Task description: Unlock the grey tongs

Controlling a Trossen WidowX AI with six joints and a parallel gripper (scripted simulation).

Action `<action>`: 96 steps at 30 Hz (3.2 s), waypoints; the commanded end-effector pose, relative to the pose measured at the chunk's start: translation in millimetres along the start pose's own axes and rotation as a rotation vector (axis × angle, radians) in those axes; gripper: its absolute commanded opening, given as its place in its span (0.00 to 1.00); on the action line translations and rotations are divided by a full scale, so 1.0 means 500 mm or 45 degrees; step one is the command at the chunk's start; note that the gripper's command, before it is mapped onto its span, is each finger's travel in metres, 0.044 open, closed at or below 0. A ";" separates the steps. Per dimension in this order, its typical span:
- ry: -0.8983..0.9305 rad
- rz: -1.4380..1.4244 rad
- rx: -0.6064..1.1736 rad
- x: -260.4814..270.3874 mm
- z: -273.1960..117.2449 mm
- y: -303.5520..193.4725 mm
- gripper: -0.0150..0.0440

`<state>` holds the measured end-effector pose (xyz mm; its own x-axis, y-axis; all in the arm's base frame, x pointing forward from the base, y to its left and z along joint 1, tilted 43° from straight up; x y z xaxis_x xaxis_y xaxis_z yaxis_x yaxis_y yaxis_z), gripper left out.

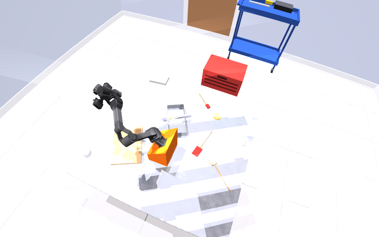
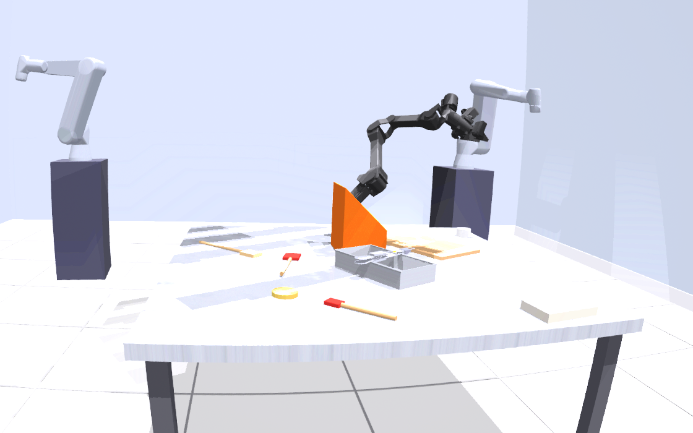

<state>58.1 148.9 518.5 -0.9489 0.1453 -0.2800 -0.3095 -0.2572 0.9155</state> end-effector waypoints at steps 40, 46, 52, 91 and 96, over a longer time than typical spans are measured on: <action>-0.148 -0.732 1.149 -0.286 -0.496 -0.975 0.69; -0.046 -0.792 1.211 -0.188 -0.558 -1.053 0.69; -0.036 -0.799 1.215 -0.177 -0.562 -1.059 0.69; -0.019 -0.794 1.225 -0.209 -0.502 -1.117 0.69; -0.021 -0.794 1.225 -0.213 -0.492 -1.129 0.69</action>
<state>316.7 38.9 -34.4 -0.6347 0.0011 -0.7728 -0.5517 0.6995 0.4541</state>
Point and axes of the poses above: the point midway between the two fingers, 35 mm back from their tips, its own z axis out along the fingers, its own x axis across the jaws, y = z × x, the point moved 1 cm from there along -z, back along the fingers, and after that the axes turned 7 degrees about -z, right-handed, at the moved point
